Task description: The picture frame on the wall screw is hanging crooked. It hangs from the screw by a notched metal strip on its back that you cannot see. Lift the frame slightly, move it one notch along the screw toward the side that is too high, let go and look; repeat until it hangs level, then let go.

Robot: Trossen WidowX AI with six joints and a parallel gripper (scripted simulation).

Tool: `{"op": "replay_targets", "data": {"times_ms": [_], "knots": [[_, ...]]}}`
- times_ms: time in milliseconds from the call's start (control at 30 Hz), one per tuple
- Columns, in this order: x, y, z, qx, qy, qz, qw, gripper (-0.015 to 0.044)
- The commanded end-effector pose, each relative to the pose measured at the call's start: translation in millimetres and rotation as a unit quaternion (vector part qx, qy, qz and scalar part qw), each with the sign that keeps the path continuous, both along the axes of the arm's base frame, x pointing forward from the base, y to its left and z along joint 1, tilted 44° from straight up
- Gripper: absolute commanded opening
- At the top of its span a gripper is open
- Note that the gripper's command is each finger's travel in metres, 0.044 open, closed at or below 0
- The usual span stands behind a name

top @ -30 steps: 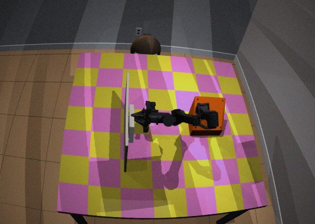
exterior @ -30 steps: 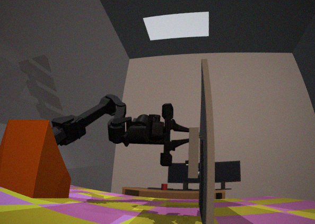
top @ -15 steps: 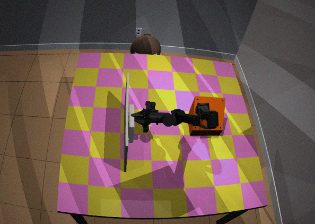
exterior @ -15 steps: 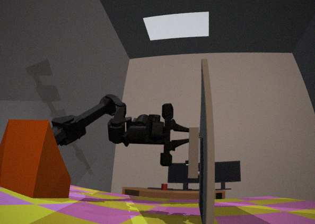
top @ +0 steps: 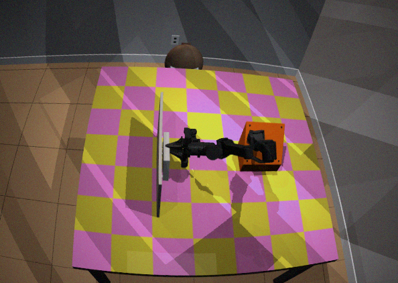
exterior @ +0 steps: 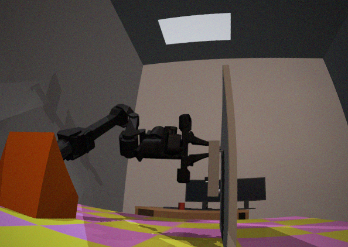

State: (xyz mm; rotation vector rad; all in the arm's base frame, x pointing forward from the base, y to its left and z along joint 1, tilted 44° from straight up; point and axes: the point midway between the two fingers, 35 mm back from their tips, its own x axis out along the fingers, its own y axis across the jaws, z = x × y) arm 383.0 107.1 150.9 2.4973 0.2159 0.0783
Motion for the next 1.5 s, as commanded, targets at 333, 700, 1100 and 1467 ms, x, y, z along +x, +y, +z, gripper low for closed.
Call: {"op": "replay_targets", "data": {"times_ms": [333,700,1100,1467], "knots": [[0.6,-1.3,4.0,-0.001,-0.004,-0.005,1.000,0.0000],[0.2,1.0,8.2,0.000,-0.004,-0.005,1.000,0.0000],[0.0,2.1,7.4,0.000,-0.004,-0.005,1.000,0.0000],[-0.1,3.4,6.4,0.000,-0.004,-0.005,1.000,0.0000]]}}
